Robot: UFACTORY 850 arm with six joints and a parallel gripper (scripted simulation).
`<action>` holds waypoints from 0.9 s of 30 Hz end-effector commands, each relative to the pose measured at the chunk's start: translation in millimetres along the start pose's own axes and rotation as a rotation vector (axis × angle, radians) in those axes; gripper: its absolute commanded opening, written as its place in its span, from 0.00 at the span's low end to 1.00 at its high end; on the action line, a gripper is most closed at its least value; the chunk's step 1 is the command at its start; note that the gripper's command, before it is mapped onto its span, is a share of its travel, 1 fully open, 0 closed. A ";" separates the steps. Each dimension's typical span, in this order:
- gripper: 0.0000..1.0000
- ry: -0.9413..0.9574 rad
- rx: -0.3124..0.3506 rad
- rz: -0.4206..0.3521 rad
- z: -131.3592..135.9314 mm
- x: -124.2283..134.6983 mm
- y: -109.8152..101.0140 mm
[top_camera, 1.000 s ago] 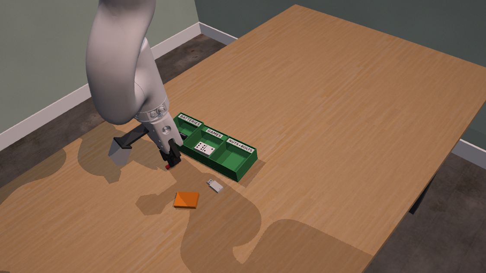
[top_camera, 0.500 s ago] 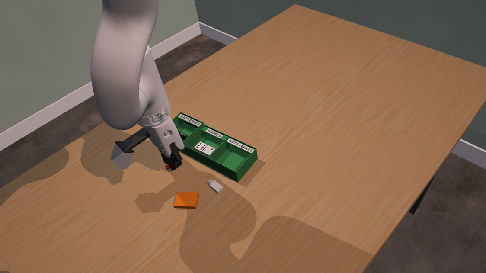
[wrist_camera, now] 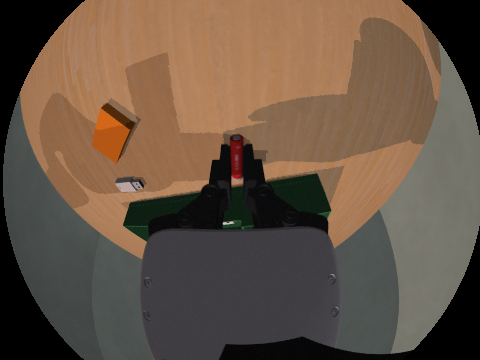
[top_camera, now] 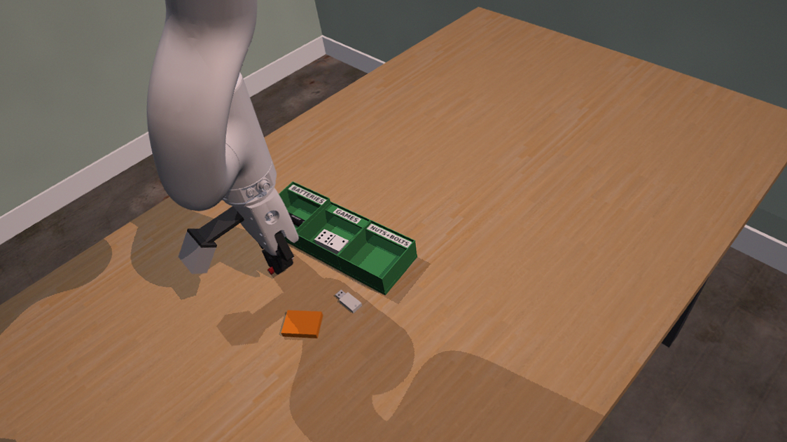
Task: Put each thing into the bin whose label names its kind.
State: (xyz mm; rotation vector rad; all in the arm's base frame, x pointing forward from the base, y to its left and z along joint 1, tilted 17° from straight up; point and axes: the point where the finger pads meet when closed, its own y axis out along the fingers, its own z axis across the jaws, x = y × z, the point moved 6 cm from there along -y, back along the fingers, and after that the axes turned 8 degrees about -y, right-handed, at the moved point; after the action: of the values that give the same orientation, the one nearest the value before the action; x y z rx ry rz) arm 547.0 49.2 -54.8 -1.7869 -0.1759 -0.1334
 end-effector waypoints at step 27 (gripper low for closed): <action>0.00 0.000 0.000 -0.001 0.1 0.6 -10.4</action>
State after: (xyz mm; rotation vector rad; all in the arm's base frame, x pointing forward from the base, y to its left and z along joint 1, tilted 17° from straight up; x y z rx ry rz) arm 545.6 50.5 -48.6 -1.7868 -0.1761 -0.1337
